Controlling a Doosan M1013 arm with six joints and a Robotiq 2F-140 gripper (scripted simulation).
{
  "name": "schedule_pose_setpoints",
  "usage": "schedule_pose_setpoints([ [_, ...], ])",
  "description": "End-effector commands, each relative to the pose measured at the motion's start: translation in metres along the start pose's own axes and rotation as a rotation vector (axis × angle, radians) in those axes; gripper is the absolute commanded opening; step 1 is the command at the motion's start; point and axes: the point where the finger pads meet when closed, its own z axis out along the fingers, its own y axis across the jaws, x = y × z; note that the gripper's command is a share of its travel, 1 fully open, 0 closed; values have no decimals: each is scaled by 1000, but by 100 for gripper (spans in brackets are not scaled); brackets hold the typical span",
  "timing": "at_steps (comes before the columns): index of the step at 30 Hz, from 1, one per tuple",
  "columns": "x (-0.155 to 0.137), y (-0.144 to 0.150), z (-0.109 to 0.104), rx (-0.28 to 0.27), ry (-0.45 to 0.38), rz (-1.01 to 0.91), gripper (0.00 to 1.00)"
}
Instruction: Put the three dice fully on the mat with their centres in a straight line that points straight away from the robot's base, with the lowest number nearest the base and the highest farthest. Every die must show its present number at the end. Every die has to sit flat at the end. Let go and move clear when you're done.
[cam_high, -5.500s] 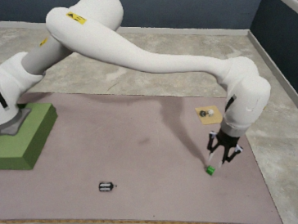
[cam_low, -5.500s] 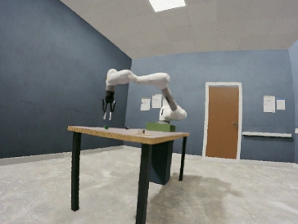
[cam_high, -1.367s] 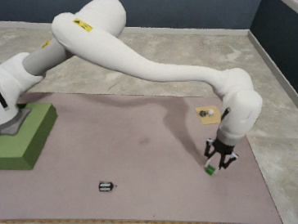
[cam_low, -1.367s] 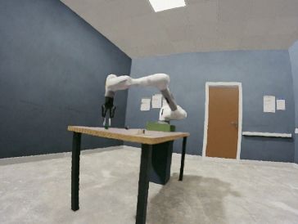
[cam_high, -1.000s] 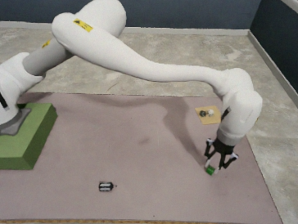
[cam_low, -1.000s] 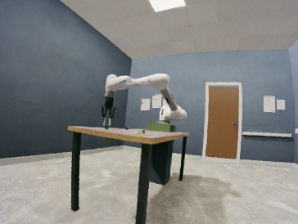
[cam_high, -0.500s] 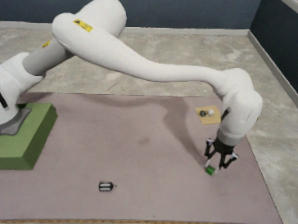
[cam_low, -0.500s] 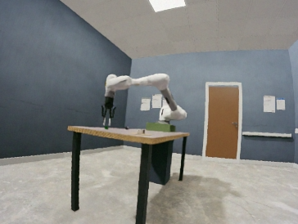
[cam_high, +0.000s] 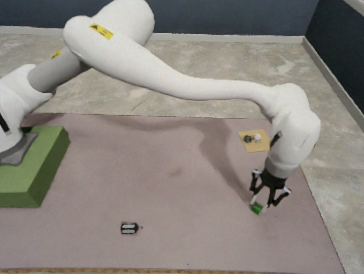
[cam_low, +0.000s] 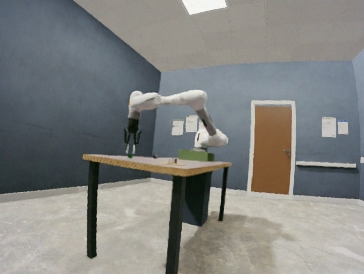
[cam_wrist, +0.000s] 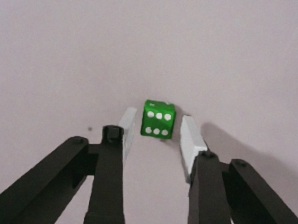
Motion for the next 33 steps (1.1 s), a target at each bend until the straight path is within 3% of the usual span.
schedule_pose_setpoints([
  [1, 0, 0, -2, 2, -1, 0, 35],
  [16, 0, 0, 0, 2, -1, 0, 35],
  [33, 0, -1, 29, 2, -1, 0, 35],
])
